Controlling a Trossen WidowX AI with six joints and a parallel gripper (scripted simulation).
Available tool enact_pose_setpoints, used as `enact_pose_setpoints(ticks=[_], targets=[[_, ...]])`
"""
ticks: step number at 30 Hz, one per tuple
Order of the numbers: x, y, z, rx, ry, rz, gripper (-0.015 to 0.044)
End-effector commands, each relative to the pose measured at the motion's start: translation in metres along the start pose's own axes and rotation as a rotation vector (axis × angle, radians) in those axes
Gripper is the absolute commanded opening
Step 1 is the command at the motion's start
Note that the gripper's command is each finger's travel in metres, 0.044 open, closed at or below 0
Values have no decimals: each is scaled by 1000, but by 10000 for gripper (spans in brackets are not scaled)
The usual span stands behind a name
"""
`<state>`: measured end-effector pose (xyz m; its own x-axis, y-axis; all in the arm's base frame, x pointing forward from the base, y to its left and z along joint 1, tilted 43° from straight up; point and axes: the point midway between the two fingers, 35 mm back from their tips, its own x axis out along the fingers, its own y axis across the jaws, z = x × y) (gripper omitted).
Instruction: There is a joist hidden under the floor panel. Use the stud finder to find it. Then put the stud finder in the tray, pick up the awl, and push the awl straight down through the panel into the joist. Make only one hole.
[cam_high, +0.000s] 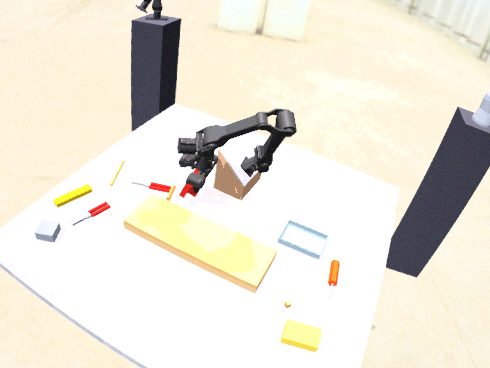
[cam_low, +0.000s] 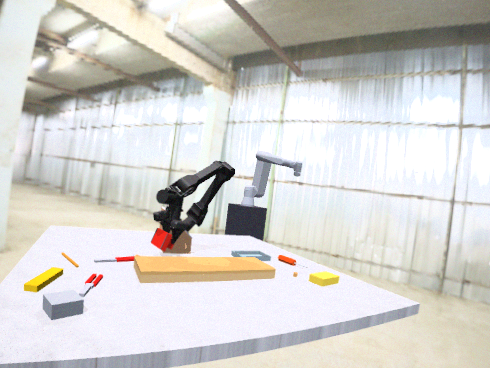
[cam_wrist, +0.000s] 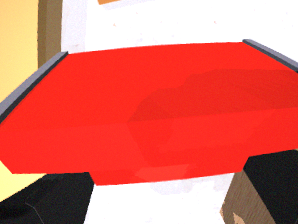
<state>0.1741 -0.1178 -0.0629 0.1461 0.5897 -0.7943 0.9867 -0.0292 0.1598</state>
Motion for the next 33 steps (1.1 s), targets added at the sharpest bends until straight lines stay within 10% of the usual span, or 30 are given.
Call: enact_pose_setpoints(ticks=[1, 33], targets=[[-3, 2, 3, -8, -3, 1, 0], [1, 0, 5, -3, 151, -6, 0]])
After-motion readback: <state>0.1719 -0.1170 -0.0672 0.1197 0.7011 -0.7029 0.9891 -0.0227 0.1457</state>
